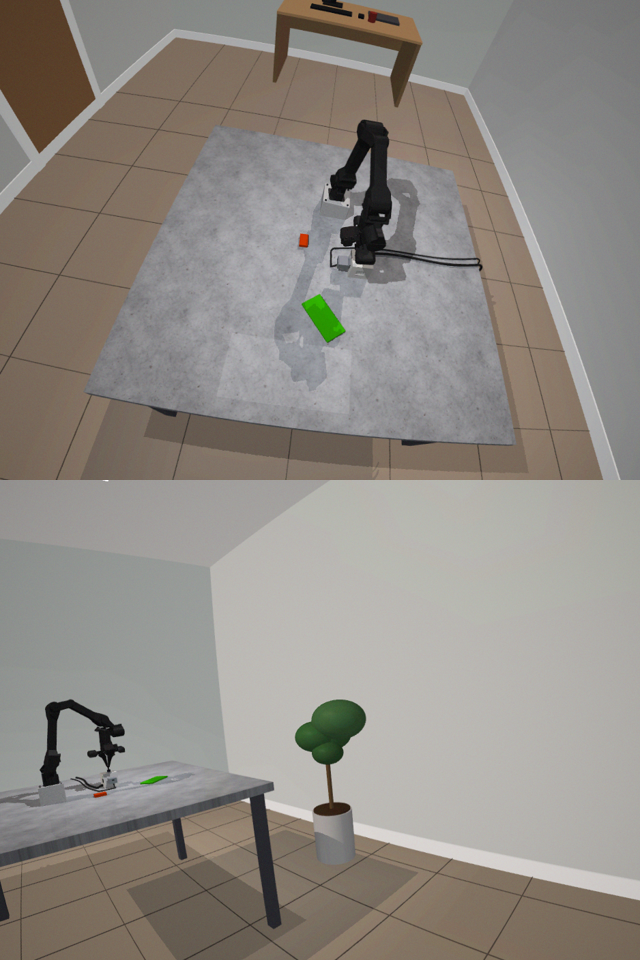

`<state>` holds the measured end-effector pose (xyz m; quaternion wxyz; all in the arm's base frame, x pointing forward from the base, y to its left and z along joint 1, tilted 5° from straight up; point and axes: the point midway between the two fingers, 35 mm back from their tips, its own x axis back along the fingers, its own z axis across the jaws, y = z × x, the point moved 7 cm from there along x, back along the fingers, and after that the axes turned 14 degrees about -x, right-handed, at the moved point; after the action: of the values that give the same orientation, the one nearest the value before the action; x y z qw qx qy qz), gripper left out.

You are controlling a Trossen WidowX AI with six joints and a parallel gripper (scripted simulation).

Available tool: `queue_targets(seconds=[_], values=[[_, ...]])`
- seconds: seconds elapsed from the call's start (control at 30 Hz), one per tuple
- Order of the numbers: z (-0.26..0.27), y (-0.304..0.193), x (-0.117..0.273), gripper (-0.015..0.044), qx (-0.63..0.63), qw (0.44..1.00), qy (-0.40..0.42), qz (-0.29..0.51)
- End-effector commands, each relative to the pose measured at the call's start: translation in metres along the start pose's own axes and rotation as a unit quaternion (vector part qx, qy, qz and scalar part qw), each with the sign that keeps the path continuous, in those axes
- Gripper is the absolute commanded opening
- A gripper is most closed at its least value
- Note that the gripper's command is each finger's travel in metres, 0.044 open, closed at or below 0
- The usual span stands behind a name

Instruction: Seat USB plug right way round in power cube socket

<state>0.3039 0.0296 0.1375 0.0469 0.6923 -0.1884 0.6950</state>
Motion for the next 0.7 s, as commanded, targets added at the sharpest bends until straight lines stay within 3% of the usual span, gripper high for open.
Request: queue_targets(seconds=[0.0,0.67], values=[[0.0002,0.0,-0.0014,0.0,0.001,1.0,0.0,0.001],[0.0003,0.0002,-0.0038,0.0,0.001,1.0,0.0,0.001]])
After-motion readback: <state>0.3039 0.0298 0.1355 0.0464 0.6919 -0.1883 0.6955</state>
